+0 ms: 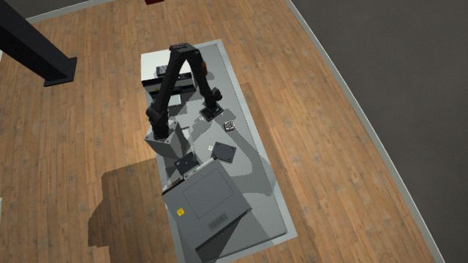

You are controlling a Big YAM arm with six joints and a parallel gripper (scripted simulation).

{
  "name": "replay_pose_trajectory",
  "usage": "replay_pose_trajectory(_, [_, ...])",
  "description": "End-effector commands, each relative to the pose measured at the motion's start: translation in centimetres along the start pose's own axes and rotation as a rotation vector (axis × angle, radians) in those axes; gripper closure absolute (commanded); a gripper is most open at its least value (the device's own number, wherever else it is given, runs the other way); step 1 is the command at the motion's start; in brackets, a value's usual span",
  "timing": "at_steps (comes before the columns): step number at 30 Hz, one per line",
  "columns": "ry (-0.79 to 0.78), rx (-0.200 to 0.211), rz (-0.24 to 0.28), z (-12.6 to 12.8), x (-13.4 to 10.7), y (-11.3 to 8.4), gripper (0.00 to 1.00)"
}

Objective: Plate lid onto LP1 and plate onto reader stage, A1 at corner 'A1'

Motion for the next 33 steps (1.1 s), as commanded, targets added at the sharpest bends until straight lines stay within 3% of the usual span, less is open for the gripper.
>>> replay_pose_trajectory(1, [0.0,0.0,-0.009,0.27,0.36,0.66,0.15])
replay_pose_trajectory(33, [-0.005,0.0,-0.014,0.21,0.73,1.18,0.15])
Point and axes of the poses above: the point where the finger pads meet when closed, its own y axis out along the fingers, its own z axis across the jaws, x = y × z, the point moved 4 cm from there along -y, back along the fingers, and after that the axes turned 12 degrees about -y, right-handed, at the moved point
